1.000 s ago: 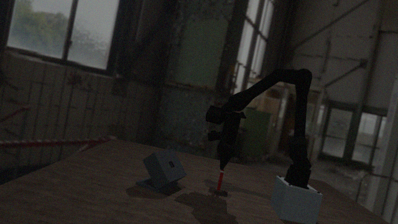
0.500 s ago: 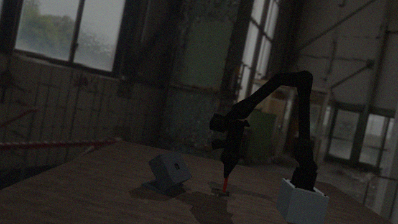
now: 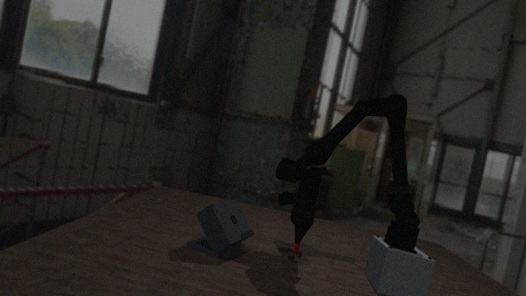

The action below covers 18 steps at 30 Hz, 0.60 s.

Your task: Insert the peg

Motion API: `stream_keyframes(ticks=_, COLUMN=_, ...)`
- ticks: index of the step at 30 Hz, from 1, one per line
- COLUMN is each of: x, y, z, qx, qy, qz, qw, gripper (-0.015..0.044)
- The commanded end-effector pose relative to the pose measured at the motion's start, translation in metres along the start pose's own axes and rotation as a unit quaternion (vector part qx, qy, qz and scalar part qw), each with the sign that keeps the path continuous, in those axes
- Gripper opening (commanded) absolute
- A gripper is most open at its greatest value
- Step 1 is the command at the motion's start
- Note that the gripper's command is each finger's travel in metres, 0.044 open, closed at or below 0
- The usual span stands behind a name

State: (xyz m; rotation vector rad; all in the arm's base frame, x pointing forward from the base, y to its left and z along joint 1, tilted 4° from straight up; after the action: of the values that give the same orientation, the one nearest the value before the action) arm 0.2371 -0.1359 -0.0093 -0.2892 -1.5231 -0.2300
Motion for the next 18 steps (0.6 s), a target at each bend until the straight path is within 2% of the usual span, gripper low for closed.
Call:
stream_keyframes(ticks=1, x=-0.0055, y=0.0001, z=0.003, qx=0.002, qy=0.006, qz=0.0, qw=1.0, gripper=0.044)
stream_keyframes(ticks=5, x=-0.0055, y=0.0001, z=0.003, qx=0.002, qy=0.006, qz=0.0, qw=1.0, gripper=0.044)
stream_keyframes(ticks=18, x=-0.0026, y=0.0002, z=0.0011, qx=0.0, qy=0.002, qz=0.0, qw=1.0, gripper=0.0099)
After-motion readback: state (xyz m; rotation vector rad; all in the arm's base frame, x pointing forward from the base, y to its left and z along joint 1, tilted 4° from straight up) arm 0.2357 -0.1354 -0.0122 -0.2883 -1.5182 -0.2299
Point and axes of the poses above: the point midway between the two fingers, 35 mm back from their tips, its own x axis back along the fingers, its own y axis across the jaws, z = x × y, the point moved 3 cm from there along x, back along the fingers, and after that the axes turned 5 degrees about -x, right-handed, at the moved point
